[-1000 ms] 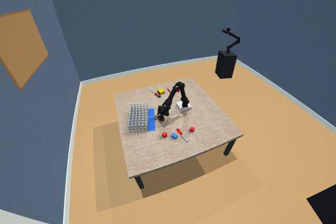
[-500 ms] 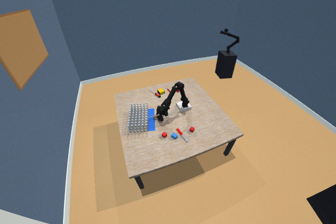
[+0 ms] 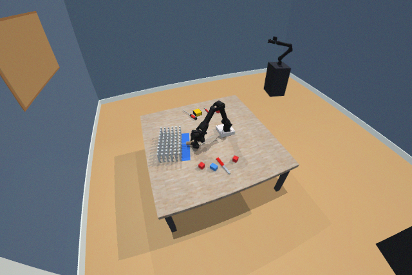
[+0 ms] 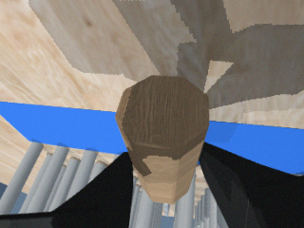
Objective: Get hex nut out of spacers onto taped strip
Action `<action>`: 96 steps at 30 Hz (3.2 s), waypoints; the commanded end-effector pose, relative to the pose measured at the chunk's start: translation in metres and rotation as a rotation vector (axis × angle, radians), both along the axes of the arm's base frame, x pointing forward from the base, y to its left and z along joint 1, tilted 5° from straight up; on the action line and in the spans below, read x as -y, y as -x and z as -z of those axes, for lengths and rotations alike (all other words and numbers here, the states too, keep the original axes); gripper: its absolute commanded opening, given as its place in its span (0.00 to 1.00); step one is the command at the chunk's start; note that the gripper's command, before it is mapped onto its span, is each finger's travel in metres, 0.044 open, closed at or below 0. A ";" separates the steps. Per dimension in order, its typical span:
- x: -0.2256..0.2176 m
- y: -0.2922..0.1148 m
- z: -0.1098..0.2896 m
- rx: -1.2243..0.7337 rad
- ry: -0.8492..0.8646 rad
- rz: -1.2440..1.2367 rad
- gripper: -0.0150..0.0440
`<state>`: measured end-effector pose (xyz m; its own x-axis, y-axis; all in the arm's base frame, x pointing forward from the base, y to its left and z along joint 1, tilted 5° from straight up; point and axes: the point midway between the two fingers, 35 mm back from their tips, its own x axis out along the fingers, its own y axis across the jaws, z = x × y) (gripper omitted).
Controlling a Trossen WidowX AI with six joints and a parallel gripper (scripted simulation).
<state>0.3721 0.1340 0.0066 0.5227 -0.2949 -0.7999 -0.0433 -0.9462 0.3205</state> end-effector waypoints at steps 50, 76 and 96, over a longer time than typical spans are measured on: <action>0.000 0.009 0.018 0.007 -0.003 0.000 0.25; -0.001 0.028 0.018 0.005 -0.003 0.000 0.25; -0.002 0.044 0.018 0.004 -0.004 0.000 0.25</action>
